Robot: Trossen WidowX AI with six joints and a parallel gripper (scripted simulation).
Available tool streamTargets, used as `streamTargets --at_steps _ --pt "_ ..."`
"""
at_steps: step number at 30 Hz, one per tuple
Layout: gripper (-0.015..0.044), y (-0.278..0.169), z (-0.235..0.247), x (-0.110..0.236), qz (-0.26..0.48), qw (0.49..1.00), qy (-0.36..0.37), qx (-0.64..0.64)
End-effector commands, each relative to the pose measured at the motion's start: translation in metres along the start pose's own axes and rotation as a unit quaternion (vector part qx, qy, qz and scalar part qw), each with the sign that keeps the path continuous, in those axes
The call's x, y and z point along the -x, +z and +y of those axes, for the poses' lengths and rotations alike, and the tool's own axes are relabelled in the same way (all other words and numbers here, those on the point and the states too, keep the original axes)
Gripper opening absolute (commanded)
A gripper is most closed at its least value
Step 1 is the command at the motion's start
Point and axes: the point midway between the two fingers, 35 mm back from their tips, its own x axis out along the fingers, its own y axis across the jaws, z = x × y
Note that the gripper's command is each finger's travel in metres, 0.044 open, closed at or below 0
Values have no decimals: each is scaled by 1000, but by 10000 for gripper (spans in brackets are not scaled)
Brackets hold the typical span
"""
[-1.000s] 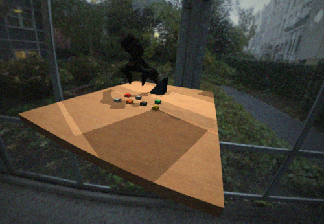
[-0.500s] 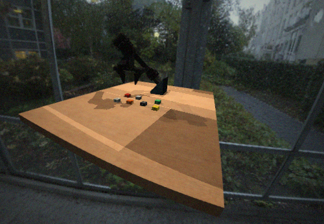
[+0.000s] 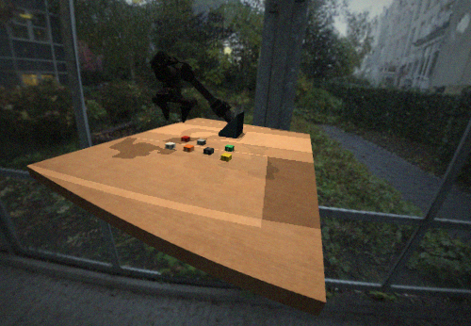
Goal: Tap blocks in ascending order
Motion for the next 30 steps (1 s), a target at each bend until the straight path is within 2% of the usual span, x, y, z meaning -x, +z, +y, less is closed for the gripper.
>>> streamTargets --at_steps 1,22,25,30 --pt "400 -2 -34 5 -9 1000 -1 -6" --pt "400 -2 -32 6 -9 1000 -1 -6" --pt "400 -4 -4 7 -12 1000 3 -7" --pt "400 -20 76 11 -16 1000 12 -8"
